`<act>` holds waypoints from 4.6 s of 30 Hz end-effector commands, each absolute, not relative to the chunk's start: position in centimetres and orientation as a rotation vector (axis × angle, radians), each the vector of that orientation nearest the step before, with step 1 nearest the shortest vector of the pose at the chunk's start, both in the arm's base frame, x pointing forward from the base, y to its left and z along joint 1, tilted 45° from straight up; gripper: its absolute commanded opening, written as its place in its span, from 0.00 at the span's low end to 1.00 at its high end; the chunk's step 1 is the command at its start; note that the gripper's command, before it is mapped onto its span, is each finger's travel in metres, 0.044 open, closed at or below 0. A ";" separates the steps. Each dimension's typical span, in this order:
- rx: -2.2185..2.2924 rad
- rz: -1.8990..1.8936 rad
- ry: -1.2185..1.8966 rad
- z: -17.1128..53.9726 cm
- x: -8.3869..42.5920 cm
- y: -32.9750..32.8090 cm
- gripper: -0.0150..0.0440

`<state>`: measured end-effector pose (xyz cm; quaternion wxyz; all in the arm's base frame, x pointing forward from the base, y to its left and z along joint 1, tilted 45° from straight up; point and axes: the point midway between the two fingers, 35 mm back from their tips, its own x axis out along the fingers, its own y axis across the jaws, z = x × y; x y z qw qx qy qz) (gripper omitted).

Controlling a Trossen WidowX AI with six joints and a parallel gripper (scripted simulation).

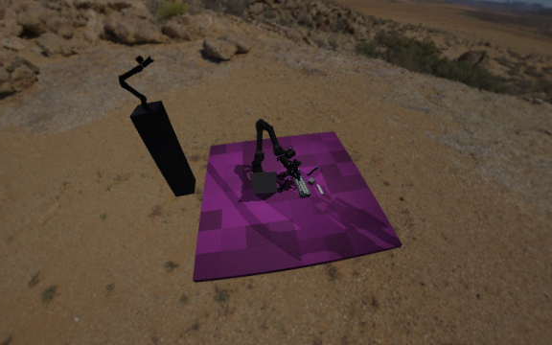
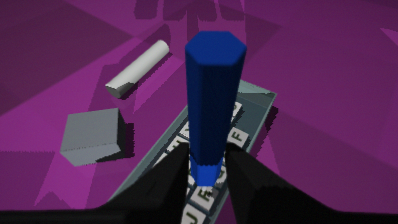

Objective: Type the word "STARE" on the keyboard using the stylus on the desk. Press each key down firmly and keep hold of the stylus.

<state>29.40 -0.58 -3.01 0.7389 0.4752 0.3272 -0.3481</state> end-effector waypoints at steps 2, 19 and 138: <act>1.041 -0.770 0.719 -3.4 29.3 -0.4 0.39; 1.042 -0.770 0.719 -4.1 29.4 0.3 0.39; 1.041 -0.770 0.717 -3.6 31.7 -1.3 0.39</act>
